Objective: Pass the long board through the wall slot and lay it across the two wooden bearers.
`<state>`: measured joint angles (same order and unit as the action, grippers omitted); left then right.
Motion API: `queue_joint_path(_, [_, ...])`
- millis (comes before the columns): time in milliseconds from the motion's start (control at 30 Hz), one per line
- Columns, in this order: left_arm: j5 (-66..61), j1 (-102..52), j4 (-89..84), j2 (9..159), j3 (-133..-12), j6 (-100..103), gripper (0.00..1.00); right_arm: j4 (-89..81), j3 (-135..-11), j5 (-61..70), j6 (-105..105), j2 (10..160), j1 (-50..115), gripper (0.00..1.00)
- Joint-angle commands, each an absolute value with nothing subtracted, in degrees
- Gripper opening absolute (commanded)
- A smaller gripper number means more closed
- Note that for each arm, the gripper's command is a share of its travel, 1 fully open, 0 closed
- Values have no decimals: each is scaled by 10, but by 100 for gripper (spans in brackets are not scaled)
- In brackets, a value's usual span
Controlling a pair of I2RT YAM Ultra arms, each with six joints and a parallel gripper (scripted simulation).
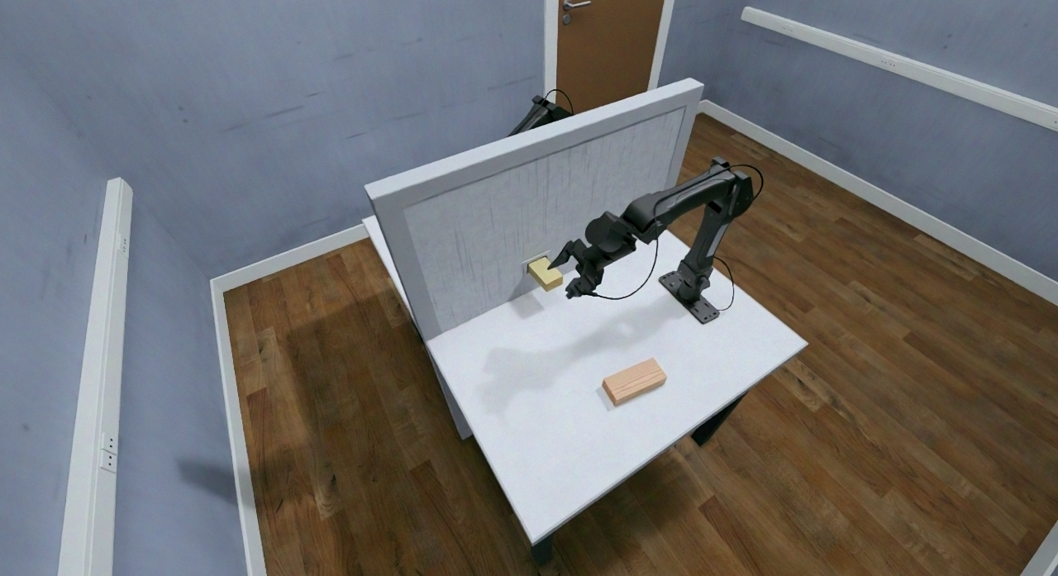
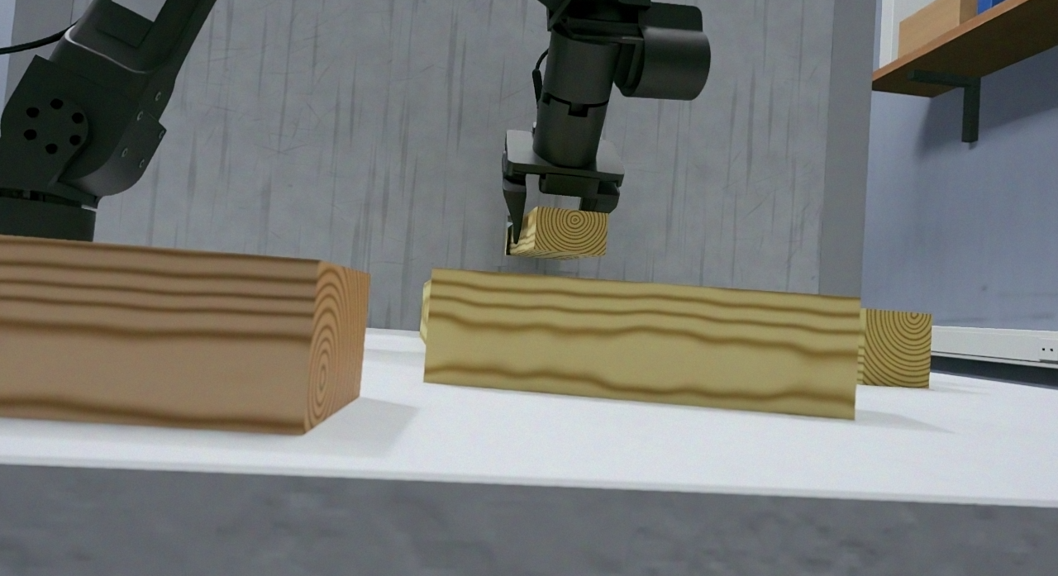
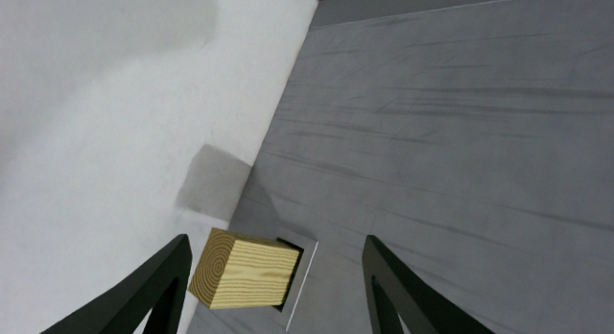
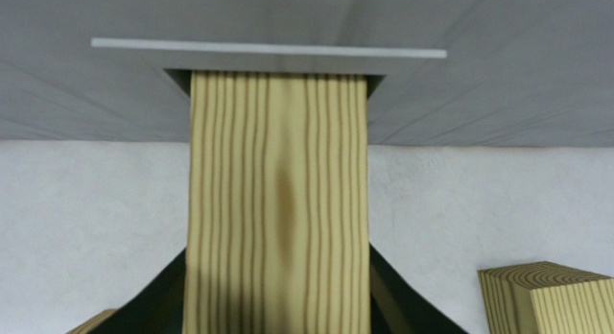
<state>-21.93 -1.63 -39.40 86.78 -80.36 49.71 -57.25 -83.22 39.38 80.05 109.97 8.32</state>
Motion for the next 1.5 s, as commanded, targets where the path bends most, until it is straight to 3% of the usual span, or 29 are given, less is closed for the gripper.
queue_joint_path(0, [-185, -9, -327, 823, -782, 419, 73, -572, -840, 403, 797, 1085, 81, 0])
queue_joint_path(467, [-43, 7, -184, 671, -743, 125, 73, -572, -840, 403, 797, 1085, 81, 0])
queue_joint_path(500, [-44, -5, -141, 692, -675, 105, 73, -572, -840, 403, 797, 1085, 81, 0])
queue_joint_path(733, [34, 0, -32, 593, -630, -42, 73, -572, -840, 403, 797, 1085, 81, 0])
queue_joint_path(1467, [-9, 4, 8, 594, -617, 7, 73, -599, -846, 403, 824, 1089, 65, 0])
